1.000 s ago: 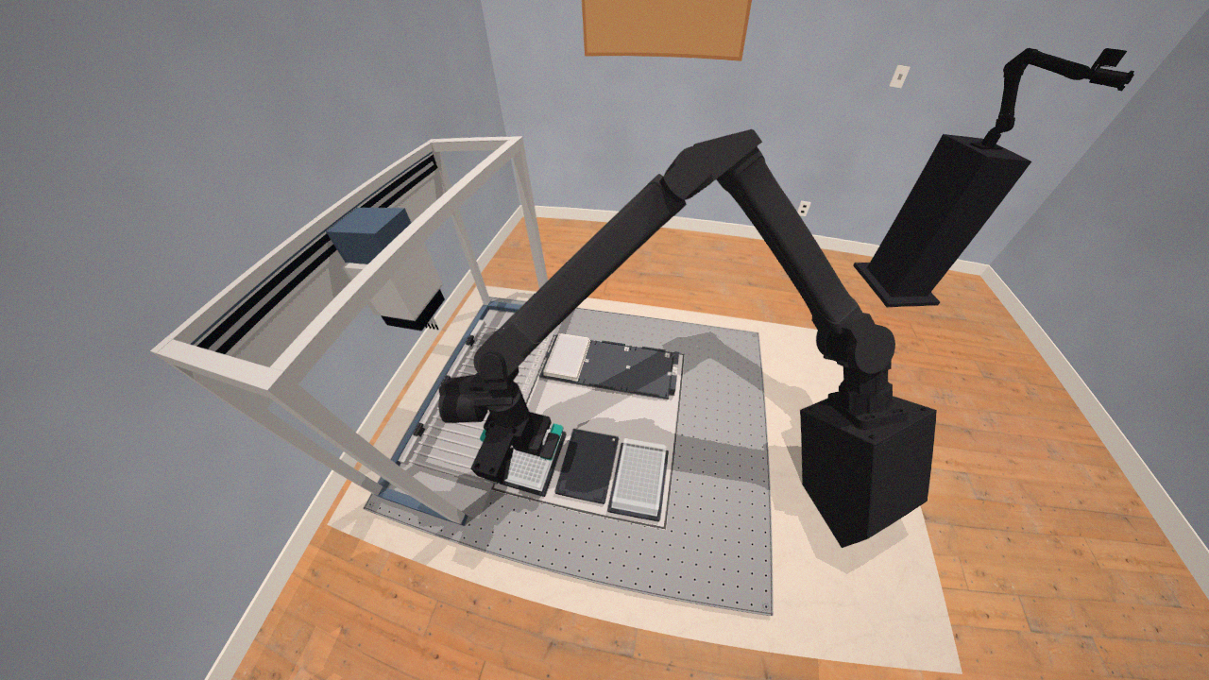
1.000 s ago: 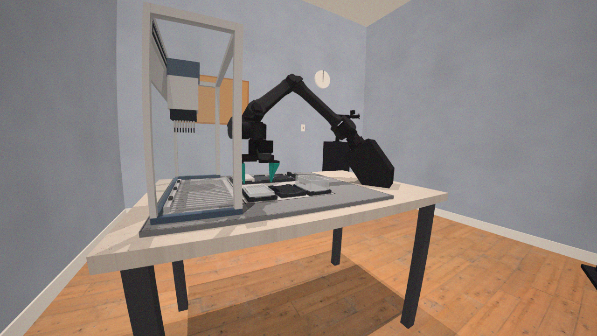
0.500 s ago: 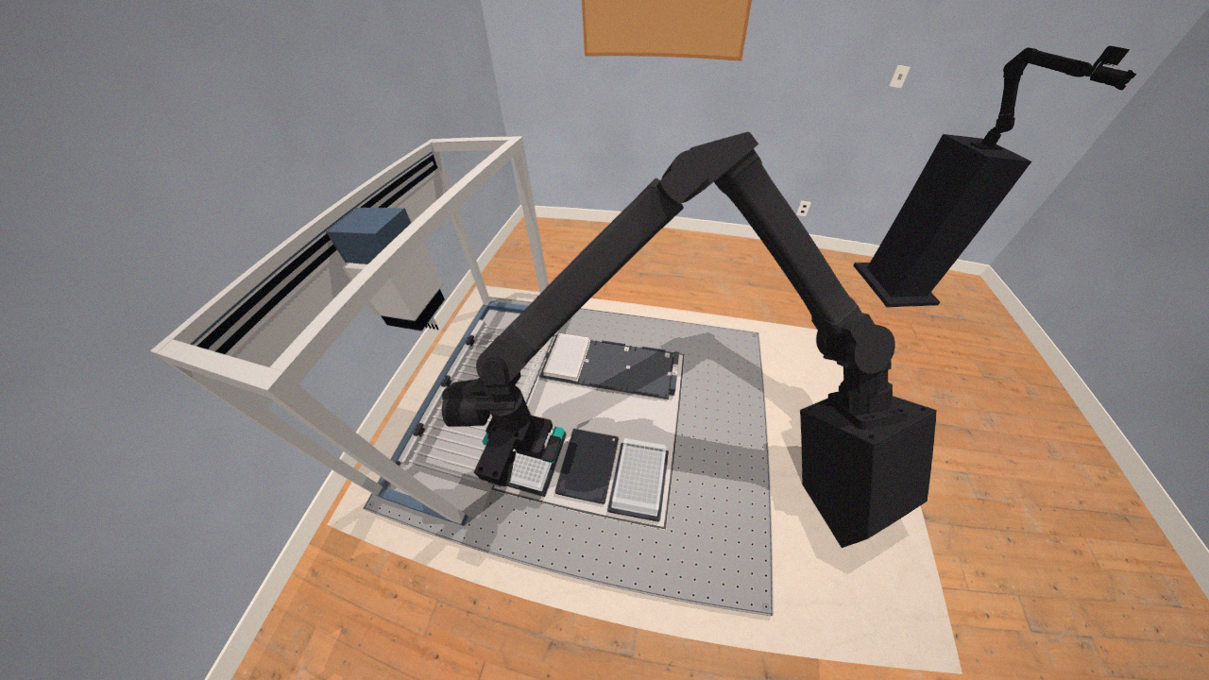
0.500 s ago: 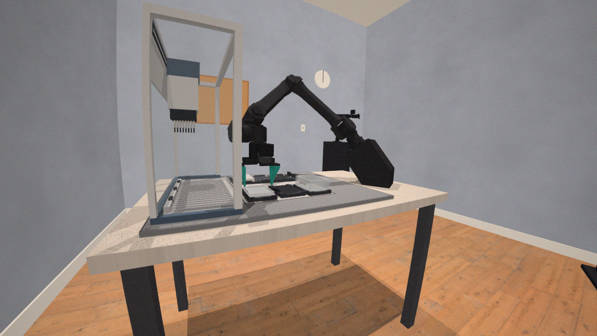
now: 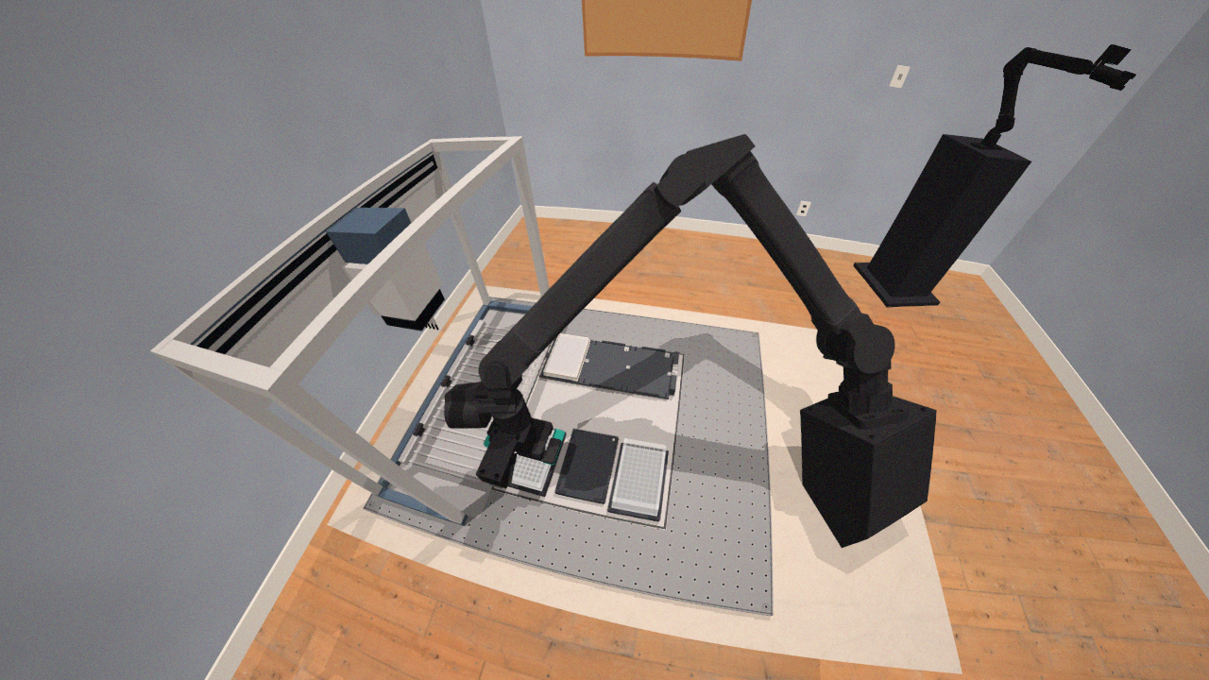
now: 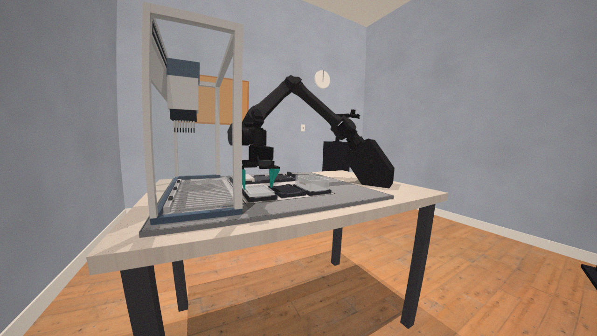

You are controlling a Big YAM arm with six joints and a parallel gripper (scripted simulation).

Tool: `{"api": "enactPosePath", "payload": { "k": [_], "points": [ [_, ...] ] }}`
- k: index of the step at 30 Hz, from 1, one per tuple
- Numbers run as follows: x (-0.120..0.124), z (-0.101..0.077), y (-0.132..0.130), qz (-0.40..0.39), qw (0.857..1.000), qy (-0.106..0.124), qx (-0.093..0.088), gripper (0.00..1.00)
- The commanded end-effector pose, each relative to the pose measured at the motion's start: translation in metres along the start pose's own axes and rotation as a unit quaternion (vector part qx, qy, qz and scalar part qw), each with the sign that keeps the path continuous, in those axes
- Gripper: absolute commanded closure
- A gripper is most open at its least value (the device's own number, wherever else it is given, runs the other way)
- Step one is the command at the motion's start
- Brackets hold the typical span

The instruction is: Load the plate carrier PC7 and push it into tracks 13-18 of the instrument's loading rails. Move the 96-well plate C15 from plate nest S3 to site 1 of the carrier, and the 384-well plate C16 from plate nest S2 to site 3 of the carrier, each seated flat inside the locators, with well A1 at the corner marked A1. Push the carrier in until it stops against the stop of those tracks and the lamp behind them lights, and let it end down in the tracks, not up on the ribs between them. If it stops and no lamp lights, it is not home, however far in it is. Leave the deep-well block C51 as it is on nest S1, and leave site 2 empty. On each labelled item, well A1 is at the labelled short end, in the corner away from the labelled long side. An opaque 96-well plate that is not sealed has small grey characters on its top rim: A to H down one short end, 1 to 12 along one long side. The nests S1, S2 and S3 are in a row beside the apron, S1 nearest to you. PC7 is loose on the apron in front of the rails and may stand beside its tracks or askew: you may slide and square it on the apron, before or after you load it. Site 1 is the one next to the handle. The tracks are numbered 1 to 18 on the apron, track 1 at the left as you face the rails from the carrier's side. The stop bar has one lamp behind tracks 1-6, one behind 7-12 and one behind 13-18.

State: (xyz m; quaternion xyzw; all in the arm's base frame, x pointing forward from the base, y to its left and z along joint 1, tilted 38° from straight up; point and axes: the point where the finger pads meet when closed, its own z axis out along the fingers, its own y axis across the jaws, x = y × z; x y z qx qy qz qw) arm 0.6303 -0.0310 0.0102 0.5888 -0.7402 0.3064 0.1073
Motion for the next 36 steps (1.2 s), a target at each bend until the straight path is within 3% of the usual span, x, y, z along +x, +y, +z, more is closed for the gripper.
{"api": "enactPosePath", "payload": {
  "k": [1,6,13,14,18,20,36],
  "points": [
    [0.002,0.006,-0.01,0.003,1.0,-0.003,0.007,0.0],
    [-0.006,0.007,-0.007,-0.004,1.0,-0.006,0.009,0.0],
    [0.004,0.014,-0.009,0.004,1.0,-0.003,0.008,0.0],
    [-0.002,-0.002,-0.015,0.005,1.0,-0.007,0.017,0.0],
    [-0.002,-0.002,-0.015,0.005,1.0,-0.007,0.017,0.0],
    [-0.021,-0.001,-0.012,-0.01,1.0,-0.011,0.021,0.0],
    [-0.018,-0.005,-0.016,-0.007,1.0,-0.012,0.025,0.0]
  ]
}}
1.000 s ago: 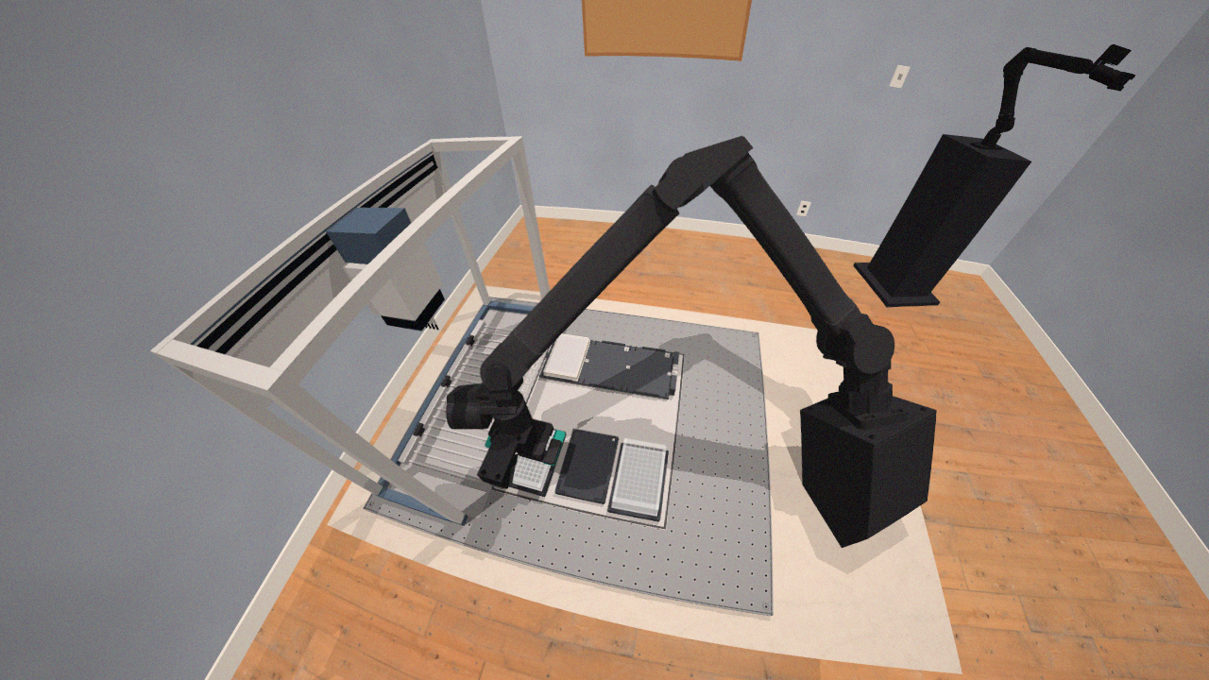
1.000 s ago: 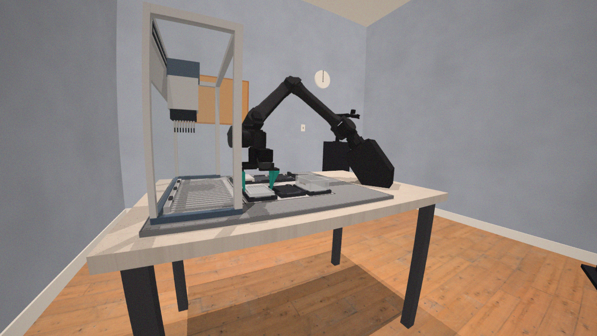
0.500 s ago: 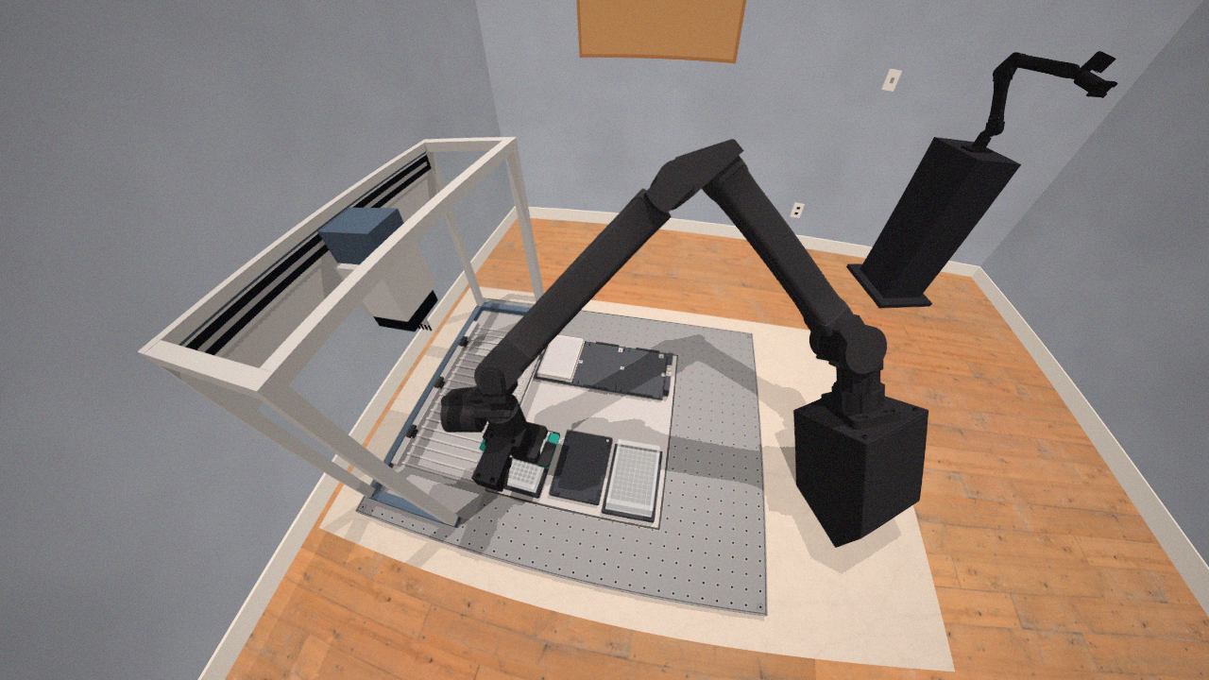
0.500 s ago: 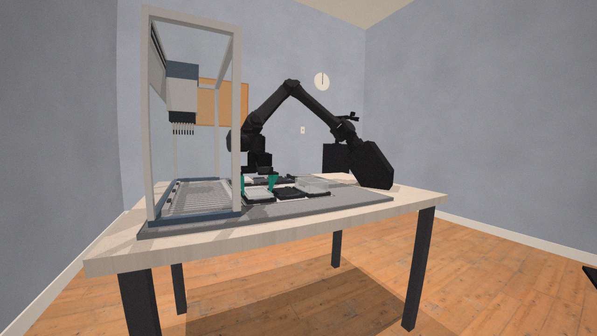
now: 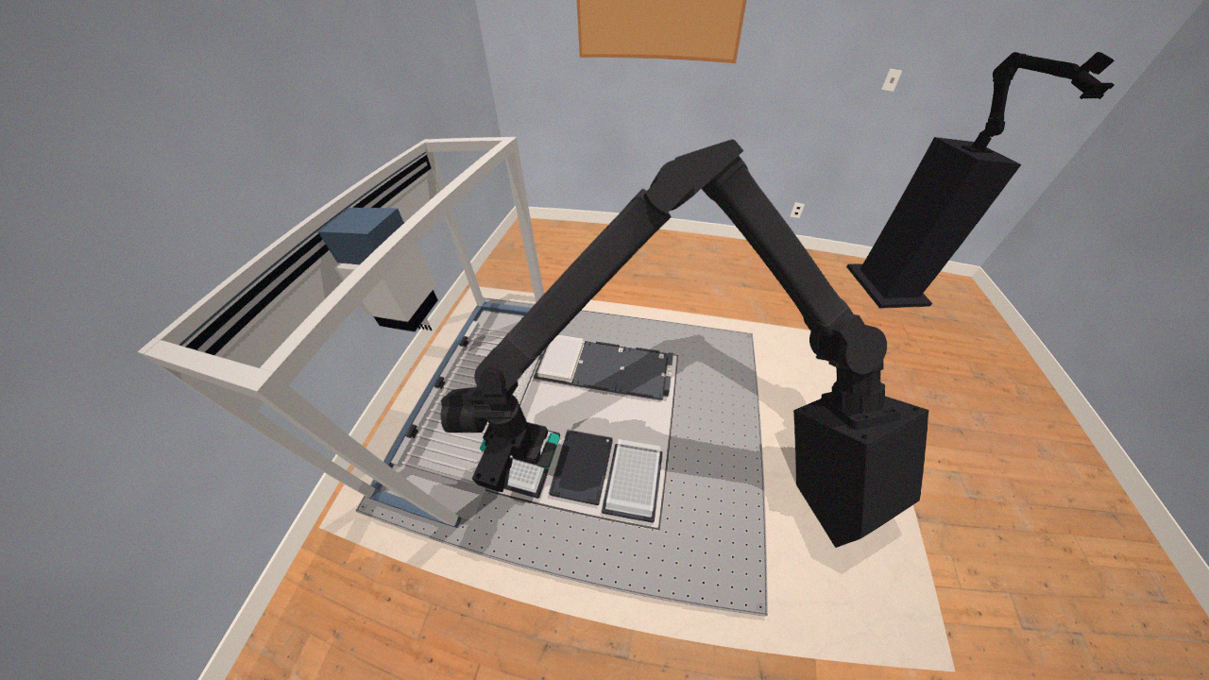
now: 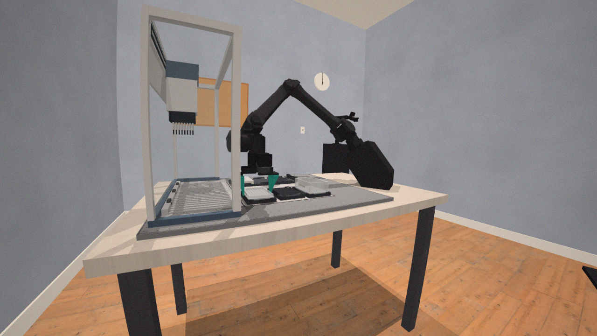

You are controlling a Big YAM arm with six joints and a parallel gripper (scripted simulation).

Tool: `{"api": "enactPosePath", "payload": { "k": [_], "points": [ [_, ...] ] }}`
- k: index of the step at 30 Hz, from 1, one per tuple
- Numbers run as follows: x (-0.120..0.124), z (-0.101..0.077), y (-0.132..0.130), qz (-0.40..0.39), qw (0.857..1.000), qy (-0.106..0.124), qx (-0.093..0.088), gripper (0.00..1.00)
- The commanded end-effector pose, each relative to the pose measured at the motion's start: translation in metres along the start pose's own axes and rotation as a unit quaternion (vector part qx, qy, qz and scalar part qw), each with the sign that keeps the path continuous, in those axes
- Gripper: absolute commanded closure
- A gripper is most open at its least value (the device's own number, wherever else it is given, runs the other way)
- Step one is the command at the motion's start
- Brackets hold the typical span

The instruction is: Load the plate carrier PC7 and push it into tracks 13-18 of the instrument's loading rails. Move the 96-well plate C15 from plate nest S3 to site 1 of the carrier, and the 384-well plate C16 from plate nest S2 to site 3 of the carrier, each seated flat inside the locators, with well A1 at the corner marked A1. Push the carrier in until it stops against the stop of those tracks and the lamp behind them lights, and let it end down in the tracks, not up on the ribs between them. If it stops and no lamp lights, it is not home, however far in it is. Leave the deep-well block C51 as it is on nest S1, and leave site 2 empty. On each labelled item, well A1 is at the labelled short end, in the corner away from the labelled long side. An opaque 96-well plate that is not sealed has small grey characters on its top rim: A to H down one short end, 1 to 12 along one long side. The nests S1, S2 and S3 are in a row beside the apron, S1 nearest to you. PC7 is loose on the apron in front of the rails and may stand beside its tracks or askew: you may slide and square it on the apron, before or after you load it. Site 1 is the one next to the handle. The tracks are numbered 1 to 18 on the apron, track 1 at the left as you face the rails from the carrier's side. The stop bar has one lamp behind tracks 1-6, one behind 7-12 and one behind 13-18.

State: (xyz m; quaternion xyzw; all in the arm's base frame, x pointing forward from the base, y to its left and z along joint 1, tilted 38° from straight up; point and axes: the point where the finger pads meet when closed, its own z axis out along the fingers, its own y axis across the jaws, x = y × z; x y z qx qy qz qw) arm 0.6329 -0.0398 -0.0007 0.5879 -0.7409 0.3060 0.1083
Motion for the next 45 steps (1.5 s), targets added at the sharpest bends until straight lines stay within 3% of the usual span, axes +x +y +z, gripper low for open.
{"api": "enactPosePath", "payload": {
  "k": [1,12,13,38,40,45],
  "points": [
    [-0.019,-0.02,-0.016,-0.008,1.0,-0.013,0.026,0.0],
    [-0.019,-0.02,-0.016,-0.008,1.0,-0.013,0.026,0.0],
    [0.003,-0.018,-0.013,0.002,1.0,-0.009,0.022,1.0],
    [-0.002,-0.015,-0.015,0.004,1.0,-0.008,0.019,1.0],
    [-0.006,-0.034,-0.009,-0.006,1.0,-0.011,0.021,1.0],
    [-0.006,-0.045,-0.014,0.003,1.0,-0.012,0.025,1.0]
  ]
}}
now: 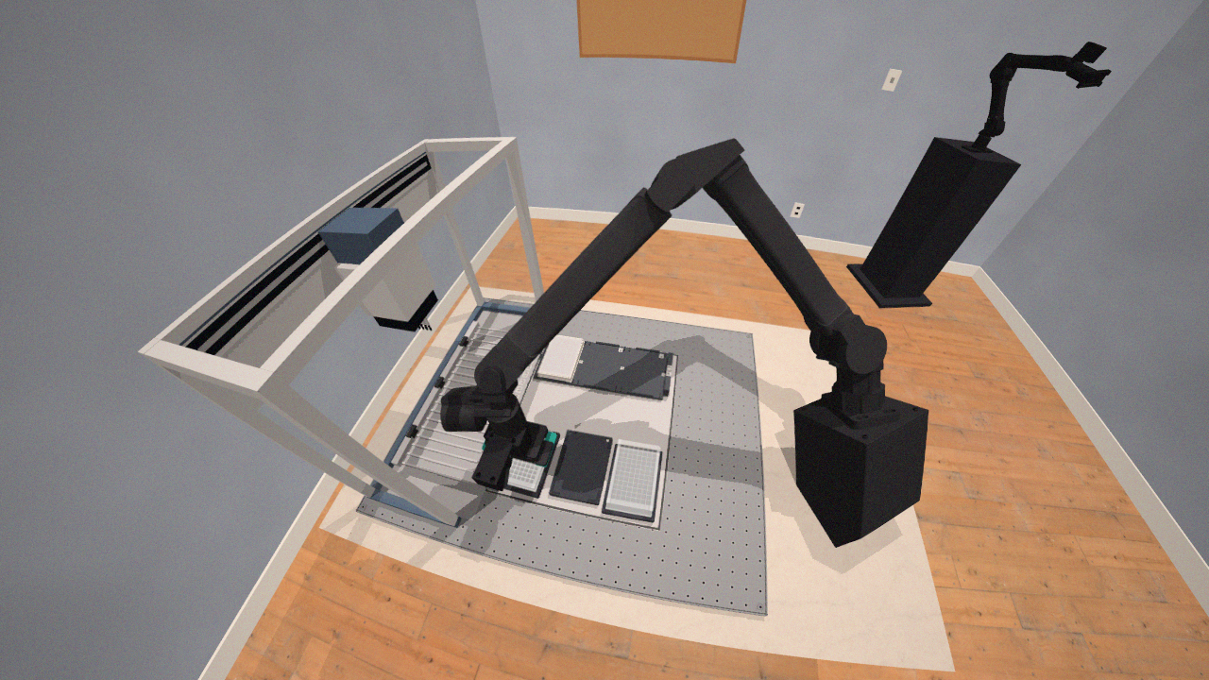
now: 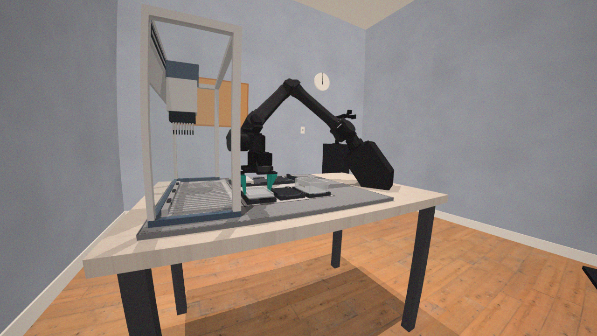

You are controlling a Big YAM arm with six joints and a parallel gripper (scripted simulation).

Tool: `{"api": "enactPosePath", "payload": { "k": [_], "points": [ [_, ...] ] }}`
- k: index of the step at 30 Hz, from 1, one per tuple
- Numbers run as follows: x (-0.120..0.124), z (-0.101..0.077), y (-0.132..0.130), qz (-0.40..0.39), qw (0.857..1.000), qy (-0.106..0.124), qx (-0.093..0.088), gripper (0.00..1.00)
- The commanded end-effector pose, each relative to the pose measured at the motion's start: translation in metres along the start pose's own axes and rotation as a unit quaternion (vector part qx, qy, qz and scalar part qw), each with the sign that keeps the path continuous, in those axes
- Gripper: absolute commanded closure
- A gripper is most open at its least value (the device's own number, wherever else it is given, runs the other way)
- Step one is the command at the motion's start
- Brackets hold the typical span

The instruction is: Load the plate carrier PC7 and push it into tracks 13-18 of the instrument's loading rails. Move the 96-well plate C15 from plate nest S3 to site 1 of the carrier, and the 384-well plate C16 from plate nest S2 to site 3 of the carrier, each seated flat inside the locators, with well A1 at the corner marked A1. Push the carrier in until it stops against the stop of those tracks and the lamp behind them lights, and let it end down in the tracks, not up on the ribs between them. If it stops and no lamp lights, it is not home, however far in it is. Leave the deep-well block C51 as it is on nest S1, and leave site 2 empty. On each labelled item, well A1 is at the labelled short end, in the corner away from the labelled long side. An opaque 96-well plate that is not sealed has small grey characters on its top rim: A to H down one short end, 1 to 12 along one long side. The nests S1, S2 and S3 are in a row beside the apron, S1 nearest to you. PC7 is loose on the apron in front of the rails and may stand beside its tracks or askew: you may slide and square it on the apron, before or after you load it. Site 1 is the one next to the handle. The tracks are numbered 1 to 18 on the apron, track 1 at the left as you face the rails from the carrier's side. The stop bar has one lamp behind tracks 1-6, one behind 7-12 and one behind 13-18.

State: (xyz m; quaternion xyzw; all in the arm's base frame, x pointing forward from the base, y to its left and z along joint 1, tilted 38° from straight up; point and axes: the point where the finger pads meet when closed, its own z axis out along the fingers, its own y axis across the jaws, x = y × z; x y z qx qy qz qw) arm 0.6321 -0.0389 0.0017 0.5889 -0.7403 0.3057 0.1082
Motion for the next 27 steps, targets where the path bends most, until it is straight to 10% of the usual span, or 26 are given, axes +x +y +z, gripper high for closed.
{"api": "enactPosePath", "payload": {
  "k": [1,27],
  "points": [
    [-0.006,-0.046,-0.016,0.005,1.0,-0.011,0.027,1.0],
    [-0.005,-0.117,-0.024,0.013,0.999,-0.016,0.035,1.0]
  ]
}}
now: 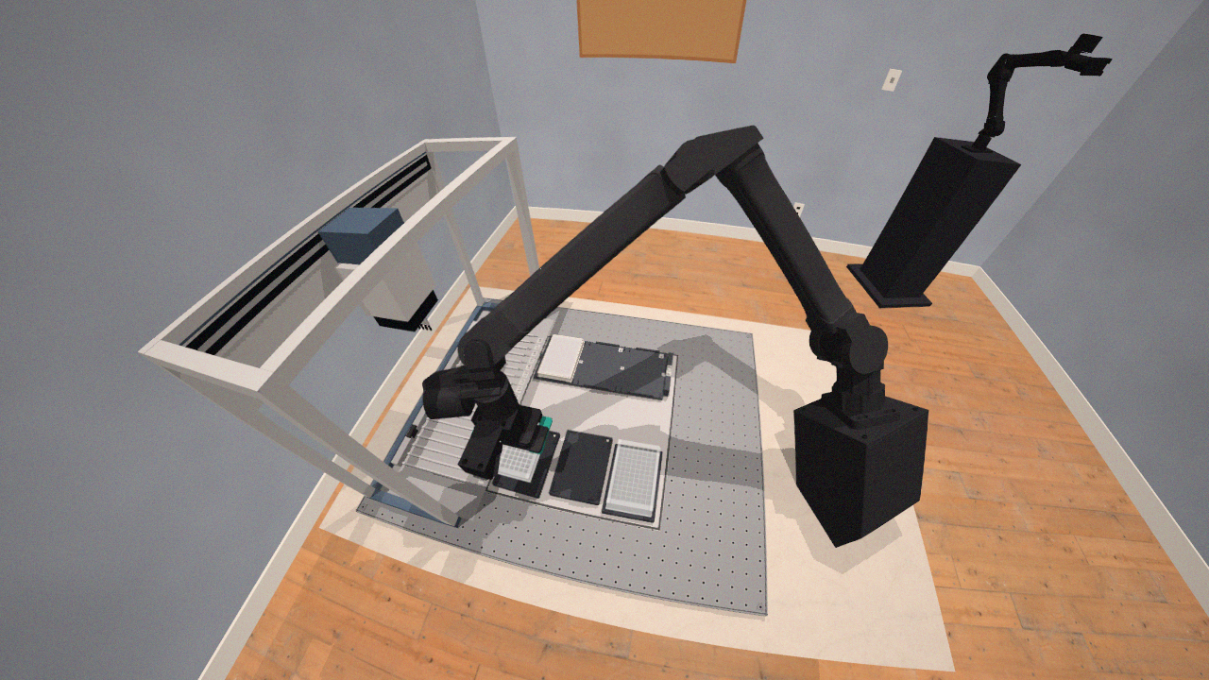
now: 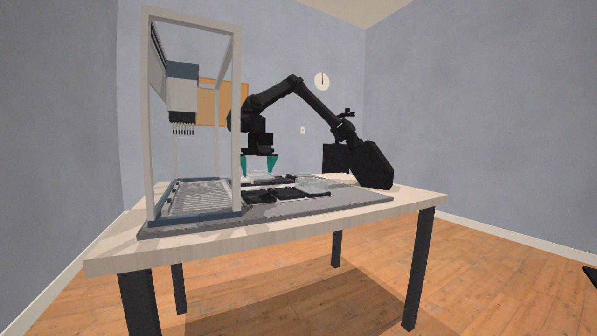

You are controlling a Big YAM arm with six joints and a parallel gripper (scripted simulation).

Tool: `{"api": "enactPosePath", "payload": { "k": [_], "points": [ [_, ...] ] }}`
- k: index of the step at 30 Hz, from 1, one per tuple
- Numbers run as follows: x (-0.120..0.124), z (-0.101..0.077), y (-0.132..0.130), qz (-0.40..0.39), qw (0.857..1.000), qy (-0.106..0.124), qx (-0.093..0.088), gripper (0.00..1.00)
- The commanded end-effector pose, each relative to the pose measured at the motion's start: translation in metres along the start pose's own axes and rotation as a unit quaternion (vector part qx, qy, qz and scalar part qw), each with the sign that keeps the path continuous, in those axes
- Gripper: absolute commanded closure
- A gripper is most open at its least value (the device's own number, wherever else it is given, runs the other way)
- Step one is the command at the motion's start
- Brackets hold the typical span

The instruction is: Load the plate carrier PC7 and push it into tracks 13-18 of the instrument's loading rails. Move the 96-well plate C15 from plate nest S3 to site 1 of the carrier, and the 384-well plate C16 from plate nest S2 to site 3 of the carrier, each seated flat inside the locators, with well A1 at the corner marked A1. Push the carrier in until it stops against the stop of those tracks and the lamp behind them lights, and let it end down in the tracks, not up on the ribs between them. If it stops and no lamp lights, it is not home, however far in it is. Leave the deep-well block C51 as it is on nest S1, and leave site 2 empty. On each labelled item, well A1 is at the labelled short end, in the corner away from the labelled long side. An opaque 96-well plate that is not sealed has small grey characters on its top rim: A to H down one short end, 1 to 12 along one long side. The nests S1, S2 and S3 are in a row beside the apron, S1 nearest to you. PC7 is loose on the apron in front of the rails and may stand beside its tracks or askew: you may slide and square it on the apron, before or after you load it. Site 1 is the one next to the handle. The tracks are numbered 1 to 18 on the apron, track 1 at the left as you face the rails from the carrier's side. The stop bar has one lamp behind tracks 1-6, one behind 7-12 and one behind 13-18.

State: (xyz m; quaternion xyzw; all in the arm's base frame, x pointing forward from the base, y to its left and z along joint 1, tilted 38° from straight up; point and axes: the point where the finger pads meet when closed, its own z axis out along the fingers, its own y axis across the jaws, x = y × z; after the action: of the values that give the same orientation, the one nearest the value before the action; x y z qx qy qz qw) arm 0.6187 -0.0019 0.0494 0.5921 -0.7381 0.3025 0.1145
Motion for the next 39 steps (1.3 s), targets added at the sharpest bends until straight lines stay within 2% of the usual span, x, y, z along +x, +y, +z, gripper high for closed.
{"api": "enactPosePath", "payload": {
  "k": [1,28,29,30,39],
  "points": [
    [-0.004,-0.053,-0.019,0.015,0.999,-0.017,0.036,1.0],
    [-0.002,-0.05,-0.017,0.015,0.999,-0.015,0.032,1.0],
    [0.008,-0.036,-0.01,-0.003,1.0,-0.011,0.027,1.0],
    [0.019,-0.03,-0.009,0.003,1.0,-0.008,0.023,1.0],
    [0.047,-0.028,0.014,0.003,1.0,-0.009,0.022,1.0]
  ]
}}
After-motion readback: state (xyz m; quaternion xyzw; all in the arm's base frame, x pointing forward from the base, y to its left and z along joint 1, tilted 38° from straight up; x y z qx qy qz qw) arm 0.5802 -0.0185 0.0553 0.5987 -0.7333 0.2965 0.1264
